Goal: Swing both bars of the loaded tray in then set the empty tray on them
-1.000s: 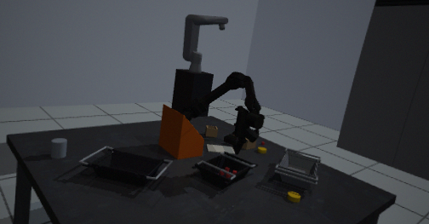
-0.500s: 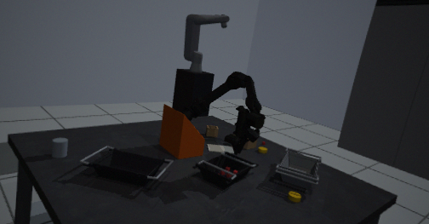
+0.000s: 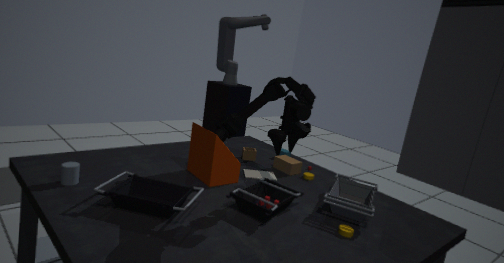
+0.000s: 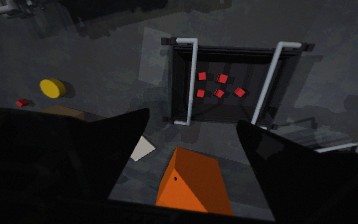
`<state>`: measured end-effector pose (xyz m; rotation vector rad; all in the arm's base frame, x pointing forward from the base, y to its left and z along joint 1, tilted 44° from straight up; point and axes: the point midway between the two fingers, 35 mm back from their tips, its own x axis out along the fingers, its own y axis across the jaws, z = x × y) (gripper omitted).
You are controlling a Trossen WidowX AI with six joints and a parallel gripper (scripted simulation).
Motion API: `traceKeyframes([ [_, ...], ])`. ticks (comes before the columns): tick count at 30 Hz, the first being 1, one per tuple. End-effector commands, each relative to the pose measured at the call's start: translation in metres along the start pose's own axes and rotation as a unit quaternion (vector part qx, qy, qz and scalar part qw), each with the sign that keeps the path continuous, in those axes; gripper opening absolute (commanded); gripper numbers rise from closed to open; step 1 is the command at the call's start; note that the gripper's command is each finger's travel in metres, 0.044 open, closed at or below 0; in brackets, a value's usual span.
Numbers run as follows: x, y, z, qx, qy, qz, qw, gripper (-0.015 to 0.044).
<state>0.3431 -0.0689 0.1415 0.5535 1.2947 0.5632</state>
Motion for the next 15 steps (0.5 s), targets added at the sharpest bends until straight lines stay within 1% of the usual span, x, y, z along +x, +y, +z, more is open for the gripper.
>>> traceKeyframes([
  [1,0.0,-0.002,0.0,0.0,0.0,-0.001,1.0,0.044],
  [4,0.0,-0.025,-0.003,-0.005,-0.001,-0.009,1.0,0.044],
  [8,0.0,-0.091,-0.021,-0.018,0.001,-0.03,0.999,0.044],
  [15,0.007,-0.183,-0.069,-0.058,0.012,-0.046,0.997,0.044],
])
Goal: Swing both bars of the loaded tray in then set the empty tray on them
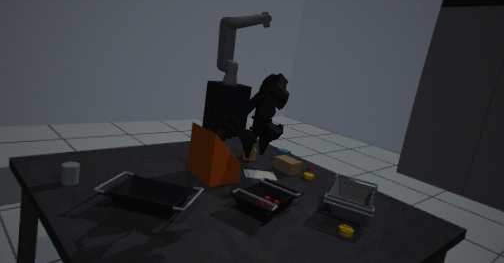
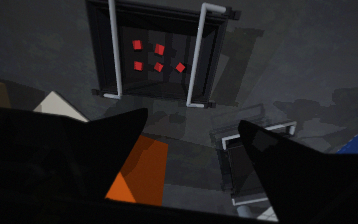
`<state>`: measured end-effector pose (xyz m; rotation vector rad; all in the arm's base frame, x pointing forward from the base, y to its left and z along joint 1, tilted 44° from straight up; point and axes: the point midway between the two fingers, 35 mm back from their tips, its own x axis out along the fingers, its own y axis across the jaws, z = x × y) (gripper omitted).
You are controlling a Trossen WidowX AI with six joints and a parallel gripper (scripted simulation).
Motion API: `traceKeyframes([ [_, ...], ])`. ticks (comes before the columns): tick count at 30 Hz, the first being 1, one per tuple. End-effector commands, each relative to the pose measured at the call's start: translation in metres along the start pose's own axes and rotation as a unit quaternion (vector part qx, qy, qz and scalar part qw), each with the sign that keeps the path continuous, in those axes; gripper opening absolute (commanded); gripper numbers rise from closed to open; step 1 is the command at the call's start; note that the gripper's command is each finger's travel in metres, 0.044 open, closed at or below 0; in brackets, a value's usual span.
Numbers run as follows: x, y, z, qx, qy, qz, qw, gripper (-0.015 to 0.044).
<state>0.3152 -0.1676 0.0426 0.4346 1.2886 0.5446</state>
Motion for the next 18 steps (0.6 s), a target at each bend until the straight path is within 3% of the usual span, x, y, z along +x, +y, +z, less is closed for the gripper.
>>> traceKeyframes([
  [1,0.013,-0.055,-0.043,-0.027,0.011,-0.007,1.0,0.044],
  [10,0.048,-0.136,-0.142,-0.097,0.017,0.0,0.995,0.044],
  [18,0.098,-0.173,-0.241,-0.172,0.005,0.021,0.985,0.044],
])
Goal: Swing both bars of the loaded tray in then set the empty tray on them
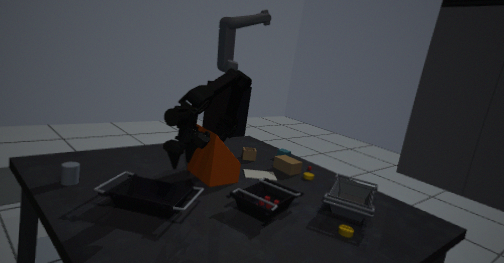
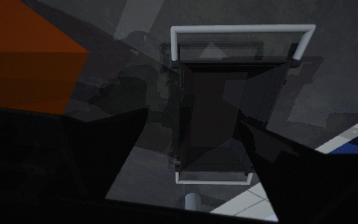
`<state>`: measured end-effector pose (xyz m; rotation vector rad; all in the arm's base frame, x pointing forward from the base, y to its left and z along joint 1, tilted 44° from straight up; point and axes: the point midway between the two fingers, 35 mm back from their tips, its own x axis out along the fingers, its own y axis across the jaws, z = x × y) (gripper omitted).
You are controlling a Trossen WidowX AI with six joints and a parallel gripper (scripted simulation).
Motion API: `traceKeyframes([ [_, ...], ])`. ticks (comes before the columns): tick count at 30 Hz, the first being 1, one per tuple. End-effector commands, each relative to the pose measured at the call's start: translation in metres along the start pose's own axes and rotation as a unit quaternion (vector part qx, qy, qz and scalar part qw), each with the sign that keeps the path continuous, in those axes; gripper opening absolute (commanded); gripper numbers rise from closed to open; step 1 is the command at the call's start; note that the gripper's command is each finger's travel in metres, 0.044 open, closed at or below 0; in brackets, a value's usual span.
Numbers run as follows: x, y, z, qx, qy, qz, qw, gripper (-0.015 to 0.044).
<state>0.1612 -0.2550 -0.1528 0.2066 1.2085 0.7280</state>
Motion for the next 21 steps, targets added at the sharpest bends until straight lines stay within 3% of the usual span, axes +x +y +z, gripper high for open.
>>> traceKeyframes([
  [1,0.036,0.005,-0.059,-0.044,-0.01,0.017,0.999,0.044],
  [13,0.051,0.006,-0.072,-0.056,-0.014,0.02,0.998,0.044],
  [21,0.097,0.006,-0.069,-0.056,-0.015,0.02,0.998,0.044],
])
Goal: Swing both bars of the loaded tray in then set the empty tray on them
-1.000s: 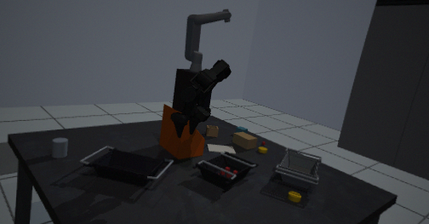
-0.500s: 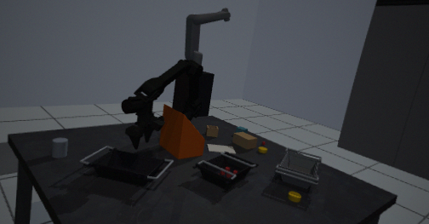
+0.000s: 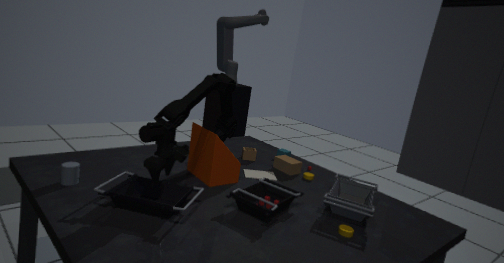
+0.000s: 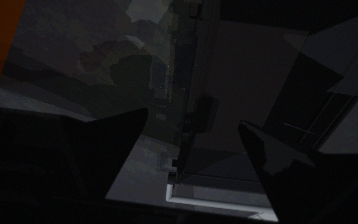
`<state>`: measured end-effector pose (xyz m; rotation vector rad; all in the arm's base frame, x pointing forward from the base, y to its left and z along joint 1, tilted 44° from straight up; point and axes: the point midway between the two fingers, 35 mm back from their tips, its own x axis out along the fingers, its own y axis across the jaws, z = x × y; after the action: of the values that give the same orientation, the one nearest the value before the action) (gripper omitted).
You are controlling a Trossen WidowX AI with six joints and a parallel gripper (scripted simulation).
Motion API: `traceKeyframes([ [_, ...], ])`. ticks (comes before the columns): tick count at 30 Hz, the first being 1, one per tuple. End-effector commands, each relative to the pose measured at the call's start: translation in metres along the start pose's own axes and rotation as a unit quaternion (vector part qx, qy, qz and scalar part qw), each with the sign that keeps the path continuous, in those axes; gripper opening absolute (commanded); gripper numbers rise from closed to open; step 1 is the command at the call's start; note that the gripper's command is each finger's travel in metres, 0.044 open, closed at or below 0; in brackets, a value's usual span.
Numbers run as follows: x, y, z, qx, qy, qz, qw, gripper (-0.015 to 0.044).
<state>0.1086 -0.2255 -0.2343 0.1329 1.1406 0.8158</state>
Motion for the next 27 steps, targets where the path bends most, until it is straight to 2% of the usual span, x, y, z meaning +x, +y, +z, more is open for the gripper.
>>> traceKeyframes([
  [1,0.03,0.004,0.002,0.003,-0.004,0.006,1.0,0.044],
  [6,0.057,0.006,0.002,0.002,-0.005,0.006,1.0,0.044],
  [13,0.058,0.006,0.002,0.002,-0.005,0.006,1.0,0.044],
  [27,0.058,0.006,0.002,0.002,-0.005,0.006,1.0,0.0235],
])
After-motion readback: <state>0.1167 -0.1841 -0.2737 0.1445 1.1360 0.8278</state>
